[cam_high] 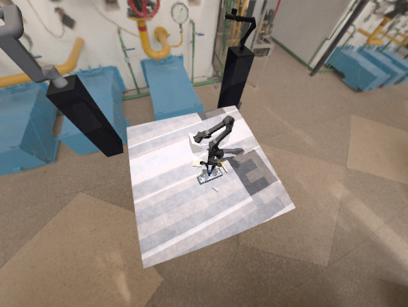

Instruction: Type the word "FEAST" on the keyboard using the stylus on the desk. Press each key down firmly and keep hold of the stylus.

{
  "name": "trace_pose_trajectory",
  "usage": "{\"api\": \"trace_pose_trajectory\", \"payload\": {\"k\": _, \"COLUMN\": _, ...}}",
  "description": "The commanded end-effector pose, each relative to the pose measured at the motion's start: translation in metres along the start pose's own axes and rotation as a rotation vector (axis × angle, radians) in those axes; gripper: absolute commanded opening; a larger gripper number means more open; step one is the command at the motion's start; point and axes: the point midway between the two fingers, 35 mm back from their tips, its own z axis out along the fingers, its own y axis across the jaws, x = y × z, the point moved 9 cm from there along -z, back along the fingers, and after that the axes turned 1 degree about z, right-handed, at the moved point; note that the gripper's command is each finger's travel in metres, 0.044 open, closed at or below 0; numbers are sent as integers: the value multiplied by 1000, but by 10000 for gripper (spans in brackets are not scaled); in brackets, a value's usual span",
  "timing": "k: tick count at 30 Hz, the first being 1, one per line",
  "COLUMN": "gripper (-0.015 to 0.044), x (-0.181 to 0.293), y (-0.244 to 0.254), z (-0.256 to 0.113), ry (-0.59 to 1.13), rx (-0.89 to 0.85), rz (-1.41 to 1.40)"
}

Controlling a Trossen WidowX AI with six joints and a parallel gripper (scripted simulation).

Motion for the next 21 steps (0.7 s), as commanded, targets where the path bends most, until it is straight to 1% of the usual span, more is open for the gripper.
{"api": "trace_pose_trajectory", "payload": {"k": 1, "gripper": 81, "x": -1, "y": 0, "z": -1, "ry": -2, "rx": 2, "rz": 3}}
{"api": "trace_pose_trajectory", "payload": {"k": 13, "gripper": 81, "x": -32, "y": 1, "z": -18, "ry": -3, "rx": 2, "rz": 2}}
{"api": "trace_pose_trajectory", "payload": {"k": 21, "gripper": 81, "x": -30, "y": 0, "z": -18, "ry": -2, "rx": 6, "rz": 4}}
